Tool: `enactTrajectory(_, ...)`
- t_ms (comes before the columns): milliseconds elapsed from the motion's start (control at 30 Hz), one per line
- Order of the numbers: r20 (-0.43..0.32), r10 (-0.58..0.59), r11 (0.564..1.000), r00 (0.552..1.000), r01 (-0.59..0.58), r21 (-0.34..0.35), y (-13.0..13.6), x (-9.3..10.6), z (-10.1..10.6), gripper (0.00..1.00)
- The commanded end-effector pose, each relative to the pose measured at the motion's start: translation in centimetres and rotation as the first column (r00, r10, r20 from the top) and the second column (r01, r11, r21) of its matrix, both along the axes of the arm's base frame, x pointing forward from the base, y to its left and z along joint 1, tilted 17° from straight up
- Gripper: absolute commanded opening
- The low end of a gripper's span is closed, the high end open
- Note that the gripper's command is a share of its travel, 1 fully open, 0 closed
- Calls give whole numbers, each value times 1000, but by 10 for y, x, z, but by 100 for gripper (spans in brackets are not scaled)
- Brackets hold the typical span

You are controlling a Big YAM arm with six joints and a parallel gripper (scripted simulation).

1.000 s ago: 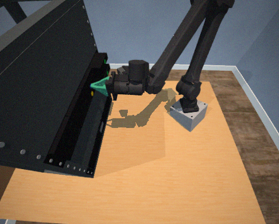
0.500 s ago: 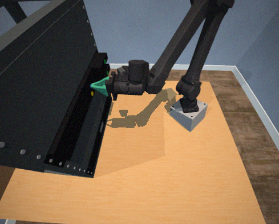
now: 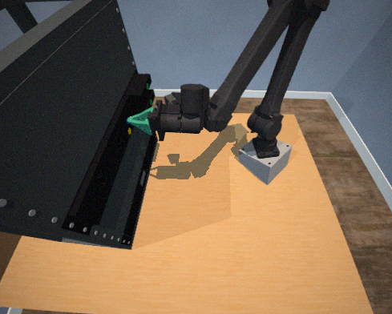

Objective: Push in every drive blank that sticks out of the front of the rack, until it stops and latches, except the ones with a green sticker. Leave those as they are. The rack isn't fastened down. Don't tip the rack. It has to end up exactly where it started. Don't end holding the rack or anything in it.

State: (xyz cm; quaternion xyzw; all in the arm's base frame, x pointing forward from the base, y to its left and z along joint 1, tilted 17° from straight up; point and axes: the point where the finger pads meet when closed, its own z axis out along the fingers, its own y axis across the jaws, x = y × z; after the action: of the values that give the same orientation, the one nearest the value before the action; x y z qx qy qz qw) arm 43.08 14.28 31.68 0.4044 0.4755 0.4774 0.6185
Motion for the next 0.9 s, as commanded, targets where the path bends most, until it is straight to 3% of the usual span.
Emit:
enactTrajectory(0, 8, -30, 1000, 1000, 30, 10, -4, 24, 13, 0)
enactTrajectory(100, 7, -36, 999, 999, 36, 4, -4, 20, 12, 0)
enactTrajectory(133, -28, -38, 999, 999, 37, -24, -8, 8, -11, 0)
enactTrajectory(167, -19, -16, 1000, 1000, 16, -20, 0, -2, -12, 0)
enactTrajectory(200, 13, -12, 1000, 1000, 12, 0, -1, -14, 1, 0)
enactTrajectory(500, 8, -13, 1000, 1000, 13, 2, 2, -85, -18, 0)
enactTrajectory(700, -6, -13, 1000, 1000, 13, -10, 4, -93, -27, 0)
enactTrajectory(867, 8, -24, 1000, 1000, 24, 3, 2, -90, -18, 0)
